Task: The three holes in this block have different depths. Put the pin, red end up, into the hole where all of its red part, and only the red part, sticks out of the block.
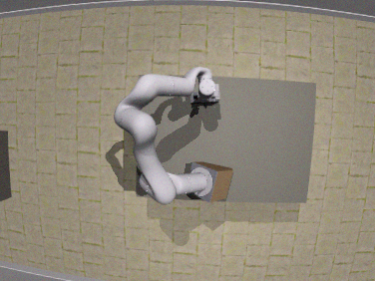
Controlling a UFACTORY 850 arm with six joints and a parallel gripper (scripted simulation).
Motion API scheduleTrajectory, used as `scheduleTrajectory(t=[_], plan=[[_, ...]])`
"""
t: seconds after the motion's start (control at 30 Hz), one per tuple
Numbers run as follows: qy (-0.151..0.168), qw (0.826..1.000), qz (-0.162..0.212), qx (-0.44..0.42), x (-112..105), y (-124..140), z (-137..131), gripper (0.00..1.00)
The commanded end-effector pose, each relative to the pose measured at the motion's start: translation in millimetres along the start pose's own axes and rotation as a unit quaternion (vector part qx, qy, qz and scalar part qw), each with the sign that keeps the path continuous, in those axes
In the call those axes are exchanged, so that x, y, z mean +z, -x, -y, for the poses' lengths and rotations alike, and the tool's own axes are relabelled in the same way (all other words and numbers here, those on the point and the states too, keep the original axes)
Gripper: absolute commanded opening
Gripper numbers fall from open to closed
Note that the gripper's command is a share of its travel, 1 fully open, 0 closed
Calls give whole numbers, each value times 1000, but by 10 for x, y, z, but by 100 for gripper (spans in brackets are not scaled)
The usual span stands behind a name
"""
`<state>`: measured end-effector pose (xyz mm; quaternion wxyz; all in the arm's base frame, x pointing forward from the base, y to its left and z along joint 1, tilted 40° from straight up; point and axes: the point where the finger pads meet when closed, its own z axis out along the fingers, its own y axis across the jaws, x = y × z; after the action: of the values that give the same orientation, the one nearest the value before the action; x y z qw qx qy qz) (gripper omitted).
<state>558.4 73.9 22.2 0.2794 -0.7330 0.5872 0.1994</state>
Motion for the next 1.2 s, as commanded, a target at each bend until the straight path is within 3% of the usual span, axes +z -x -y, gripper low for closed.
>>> scheduleTrajectory(t=[0.0, 0.87, 0.9, 1.17], plan=[[-1, 1000, 0, 0, -8, -2, 8, 100], [-1, 1000, 0, 0, -8, -2, 8, 100], [-1, 1000, 0, 0, -128, -2, 8, 100], [-1, 1000, 0, 0, -128, -2, 8, 100]])
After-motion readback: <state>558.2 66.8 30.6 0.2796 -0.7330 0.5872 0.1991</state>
